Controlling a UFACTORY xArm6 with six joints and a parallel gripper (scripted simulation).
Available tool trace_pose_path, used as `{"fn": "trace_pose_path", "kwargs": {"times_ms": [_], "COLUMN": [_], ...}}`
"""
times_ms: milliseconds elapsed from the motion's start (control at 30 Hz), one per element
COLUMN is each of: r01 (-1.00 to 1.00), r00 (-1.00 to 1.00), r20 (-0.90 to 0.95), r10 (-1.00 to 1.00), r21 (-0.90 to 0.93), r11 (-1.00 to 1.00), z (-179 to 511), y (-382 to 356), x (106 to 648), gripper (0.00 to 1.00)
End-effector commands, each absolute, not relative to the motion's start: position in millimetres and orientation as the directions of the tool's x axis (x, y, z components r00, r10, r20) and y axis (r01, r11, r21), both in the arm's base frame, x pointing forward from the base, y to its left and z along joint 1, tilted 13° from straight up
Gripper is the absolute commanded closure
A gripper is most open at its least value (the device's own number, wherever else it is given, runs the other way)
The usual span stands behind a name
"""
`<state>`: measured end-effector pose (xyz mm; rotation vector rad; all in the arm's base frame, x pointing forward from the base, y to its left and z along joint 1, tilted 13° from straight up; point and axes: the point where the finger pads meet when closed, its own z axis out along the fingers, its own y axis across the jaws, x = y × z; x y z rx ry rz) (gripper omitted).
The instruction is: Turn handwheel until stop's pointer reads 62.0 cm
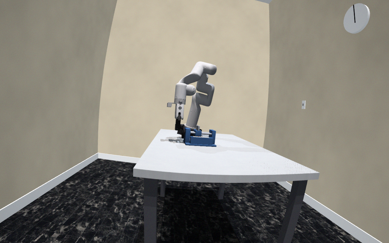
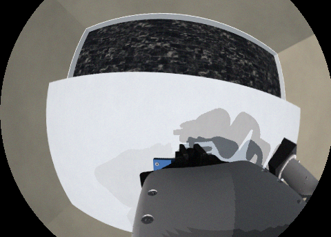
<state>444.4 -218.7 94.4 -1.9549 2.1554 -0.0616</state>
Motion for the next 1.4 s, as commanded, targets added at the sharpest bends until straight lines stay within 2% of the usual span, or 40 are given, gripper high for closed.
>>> {"fn": "trace_pose_path", "kwargs": {"times_ms": [0, 700, 1367], "r01": [-0.977, -0.977, -0.977], "r00": [-0.084, -0.084, -0.084], "r20": [-0.141, -0.141, -0.141], "r10": [-0.986, -0.986, -0.986], "r21": [-0.185, -0.185, -0.185], "r11": [0.109, 0.109, 0.109], "z": [95.9, 91.5, 58.5], "y": [-218.9, -216.0, -210.2], "x": [440.3, 414.5, 401.4], "gripper": [0.94, 0.94, 0.94]}}
